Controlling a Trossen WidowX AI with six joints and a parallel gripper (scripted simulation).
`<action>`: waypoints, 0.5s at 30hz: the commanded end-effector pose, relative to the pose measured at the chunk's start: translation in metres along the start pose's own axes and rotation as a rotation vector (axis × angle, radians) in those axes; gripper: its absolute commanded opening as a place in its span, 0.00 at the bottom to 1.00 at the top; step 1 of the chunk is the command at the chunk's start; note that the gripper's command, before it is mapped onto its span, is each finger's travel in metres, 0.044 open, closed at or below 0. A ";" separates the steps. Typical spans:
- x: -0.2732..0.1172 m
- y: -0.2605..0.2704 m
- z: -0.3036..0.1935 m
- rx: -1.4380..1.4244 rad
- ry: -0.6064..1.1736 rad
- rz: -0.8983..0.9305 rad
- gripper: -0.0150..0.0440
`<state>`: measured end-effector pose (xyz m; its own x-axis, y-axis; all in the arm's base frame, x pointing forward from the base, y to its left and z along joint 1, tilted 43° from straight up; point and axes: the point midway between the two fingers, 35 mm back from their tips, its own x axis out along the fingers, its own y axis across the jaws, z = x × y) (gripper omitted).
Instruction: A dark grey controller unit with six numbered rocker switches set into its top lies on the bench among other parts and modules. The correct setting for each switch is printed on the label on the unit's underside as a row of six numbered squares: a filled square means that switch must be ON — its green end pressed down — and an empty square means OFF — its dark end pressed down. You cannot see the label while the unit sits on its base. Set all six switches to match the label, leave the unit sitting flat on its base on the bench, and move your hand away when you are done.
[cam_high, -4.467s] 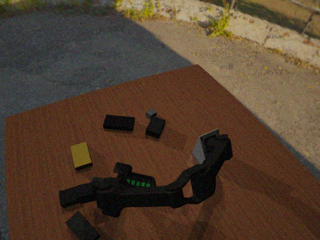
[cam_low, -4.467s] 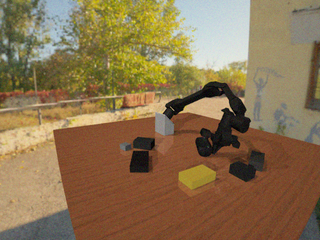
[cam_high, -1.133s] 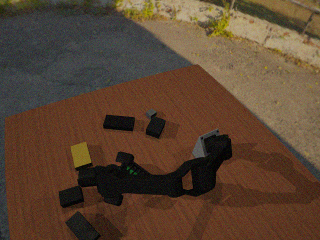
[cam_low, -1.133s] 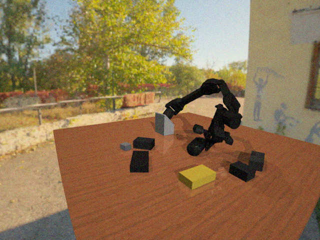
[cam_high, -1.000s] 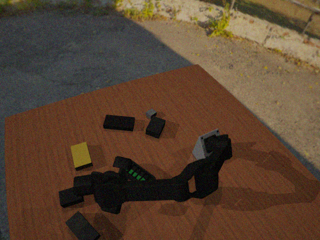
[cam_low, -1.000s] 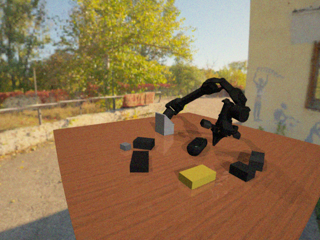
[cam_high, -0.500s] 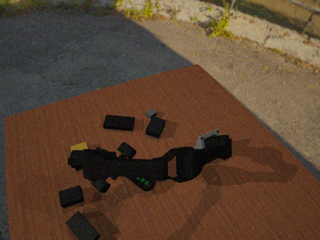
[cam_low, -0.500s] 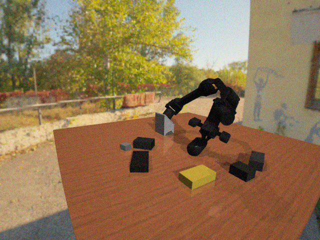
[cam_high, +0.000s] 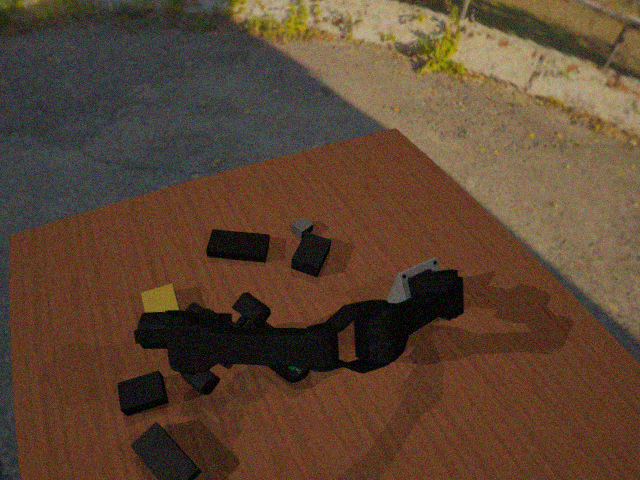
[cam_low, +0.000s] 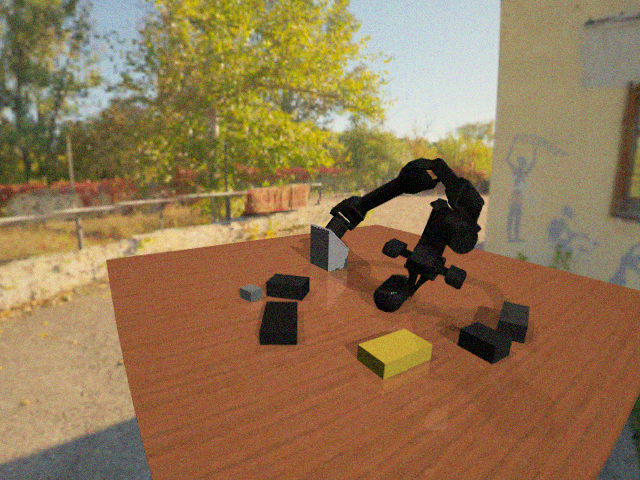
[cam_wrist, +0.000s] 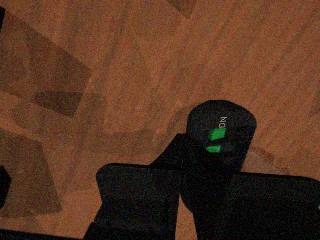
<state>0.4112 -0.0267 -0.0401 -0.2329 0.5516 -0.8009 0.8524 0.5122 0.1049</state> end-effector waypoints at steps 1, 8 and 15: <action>0.008 0.002 -0.001 0.006 0.007 -0.001 0.25; 0.019 0.005 -0.001 0.006 0.007 0.000 0.25; 0.030 0.008 -0.001 0.006 0.008 0.001 0.25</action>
<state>0.4122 -0.0097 -0.0578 -0.2319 0.5532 -0.8001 0.8523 0.5120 0.1070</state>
